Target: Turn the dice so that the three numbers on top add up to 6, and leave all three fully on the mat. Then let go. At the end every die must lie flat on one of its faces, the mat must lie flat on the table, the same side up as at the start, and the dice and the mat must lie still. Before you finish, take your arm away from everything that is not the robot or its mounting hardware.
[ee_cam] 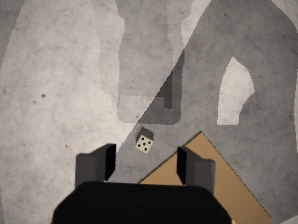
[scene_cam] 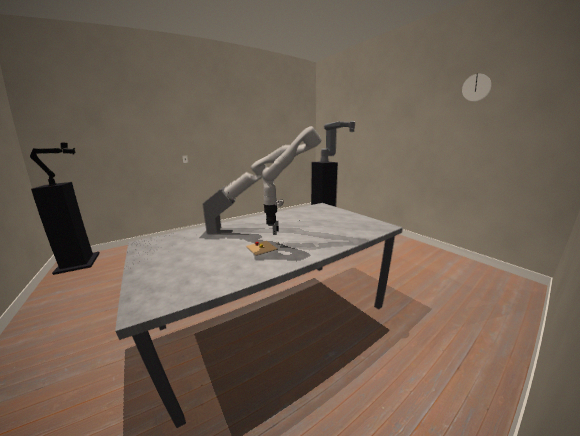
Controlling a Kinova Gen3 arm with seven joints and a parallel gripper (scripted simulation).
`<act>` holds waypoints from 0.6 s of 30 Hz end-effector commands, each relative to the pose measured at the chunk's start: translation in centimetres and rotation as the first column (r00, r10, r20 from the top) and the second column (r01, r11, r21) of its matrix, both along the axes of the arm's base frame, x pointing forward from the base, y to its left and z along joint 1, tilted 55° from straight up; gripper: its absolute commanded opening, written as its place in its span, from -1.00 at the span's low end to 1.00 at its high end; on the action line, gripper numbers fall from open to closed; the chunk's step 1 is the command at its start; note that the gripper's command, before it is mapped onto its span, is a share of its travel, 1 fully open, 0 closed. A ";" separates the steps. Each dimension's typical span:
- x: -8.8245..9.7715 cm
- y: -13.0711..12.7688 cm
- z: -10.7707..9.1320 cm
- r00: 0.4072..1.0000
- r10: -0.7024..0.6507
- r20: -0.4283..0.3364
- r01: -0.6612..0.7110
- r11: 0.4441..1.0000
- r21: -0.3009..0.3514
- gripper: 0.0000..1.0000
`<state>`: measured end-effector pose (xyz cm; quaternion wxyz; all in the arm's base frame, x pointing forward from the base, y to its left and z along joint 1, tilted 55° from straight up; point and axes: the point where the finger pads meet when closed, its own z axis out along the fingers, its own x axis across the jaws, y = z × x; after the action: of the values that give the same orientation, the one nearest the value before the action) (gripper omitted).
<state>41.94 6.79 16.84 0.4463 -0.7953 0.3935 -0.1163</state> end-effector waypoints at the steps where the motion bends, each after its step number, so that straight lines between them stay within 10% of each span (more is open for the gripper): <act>1: -0.1 0.2 0.2 0.999 -0.027 -0.034 0.028 0.999 0.026 1.00; 18: -0.1 0.4 0.2 0.959 -0.170 -0.225 0.208 0.966 0.155 1.00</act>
<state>41.87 7.17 16.94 0.4579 -0.7221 0.5169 -0.0415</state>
